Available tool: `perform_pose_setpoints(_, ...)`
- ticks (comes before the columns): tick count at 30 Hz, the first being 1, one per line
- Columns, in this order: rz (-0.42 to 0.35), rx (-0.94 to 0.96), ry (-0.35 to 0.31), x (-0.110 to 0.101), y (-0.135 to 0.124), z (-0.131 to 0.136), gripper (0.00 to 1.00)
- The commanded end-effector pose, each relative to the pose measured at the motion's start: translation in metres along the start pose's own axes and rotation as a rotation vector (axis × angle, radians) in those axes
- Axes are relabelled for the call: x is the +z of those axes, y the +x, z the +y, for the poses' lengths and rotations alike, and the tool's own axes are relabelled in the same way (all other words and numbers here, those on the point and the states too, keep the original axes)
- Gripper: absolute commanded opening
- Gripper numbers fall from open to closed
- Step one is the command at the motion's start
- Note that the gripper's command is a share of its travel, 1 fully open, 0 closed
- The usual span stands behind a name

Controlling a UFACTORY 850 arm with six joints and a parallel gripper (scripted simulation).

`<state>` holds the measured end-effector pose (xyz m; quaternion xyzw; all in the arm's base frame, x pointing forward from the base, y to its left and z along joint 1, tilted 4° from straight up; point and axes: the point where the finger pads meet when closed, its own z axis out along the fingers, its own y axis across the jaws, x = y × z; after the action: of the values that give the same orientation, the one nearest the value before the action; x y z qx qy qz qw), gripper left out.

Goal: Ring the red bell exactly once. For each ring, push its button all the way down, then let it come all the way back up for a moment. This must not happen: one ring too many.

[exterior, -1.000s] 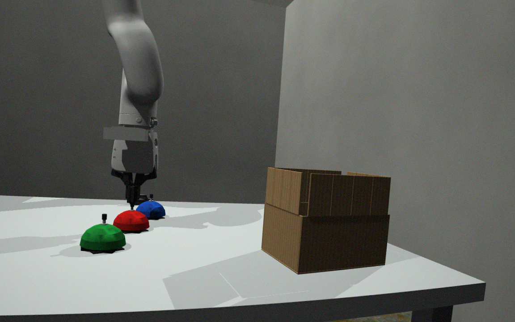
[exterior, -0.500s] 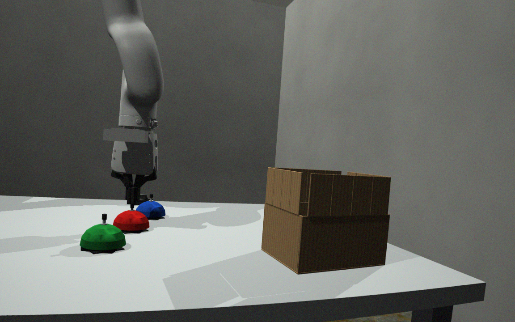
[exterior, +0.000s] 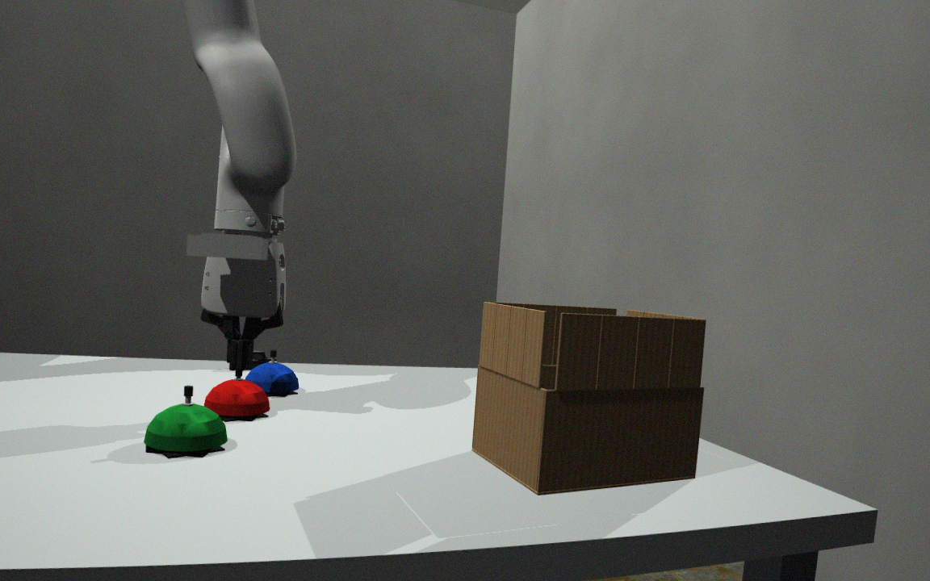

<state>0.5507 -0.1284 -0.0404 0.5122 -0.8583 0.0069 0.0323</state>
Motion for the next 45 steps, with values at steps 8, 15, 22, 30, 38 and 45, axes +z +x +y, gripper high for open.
perform_pose_setpoints(8,-0.001,0.000,0.002,0.000,0.000,-0.001,0.00)
perform_pose_setpoints(15,-0.001,0.000,0.002,0.000,0.000,-0.001,0.00)
perform_pose_setpoints(22,-0.001,0.000,0.002,-0.001,0.000,-0.001,0.00)
perform_pose_setpoints(30,-0.001,0.000,0.002,-0.007,0.000,-0.001,0.00)
perform_pose_setpoints(38,-0.001,0.000,0.002,-0.024,0.000,0.000,0.00)
perform_pose_setpoints(45,-0.001,0.000,0.002,-0.039,0.000,0.000,0.00)
